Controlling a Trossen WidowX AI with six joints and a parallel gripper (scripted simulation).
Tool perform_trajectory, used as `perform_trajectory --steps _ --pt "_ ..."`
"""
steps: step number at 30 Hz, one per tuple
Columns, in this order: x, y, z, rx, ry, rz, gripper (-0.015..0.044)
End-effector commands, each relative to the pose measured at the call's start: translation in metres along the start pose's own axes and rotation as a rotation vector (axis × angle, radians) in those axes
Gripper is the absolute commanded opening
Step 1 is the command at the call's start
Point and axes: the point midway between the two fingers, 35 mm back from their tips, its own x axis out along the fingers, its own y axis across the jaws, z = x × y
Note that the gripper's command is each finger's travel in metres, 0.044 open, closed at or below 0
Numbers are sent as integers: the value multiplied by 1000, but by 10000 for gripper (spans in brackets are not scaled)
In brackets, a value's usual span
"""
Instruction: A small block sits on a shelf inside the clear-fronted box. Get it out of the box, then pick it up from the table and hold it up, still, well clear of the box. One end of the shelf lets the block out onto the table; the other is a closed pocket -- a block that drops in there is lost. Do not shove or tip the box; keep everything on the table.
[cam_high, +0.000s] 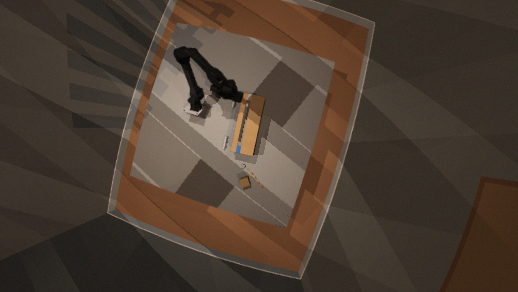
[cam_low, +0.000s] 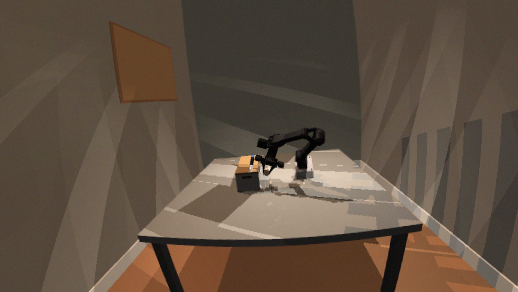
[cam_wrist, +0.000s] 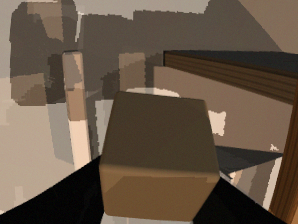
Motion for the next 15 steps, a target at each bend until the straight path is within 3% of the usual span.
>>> perform_trajectory --steps 1,15 --pt "-4 -4 1 174 -8 -3 0" --pt "-14 -4 -1 749 -23 14 0"
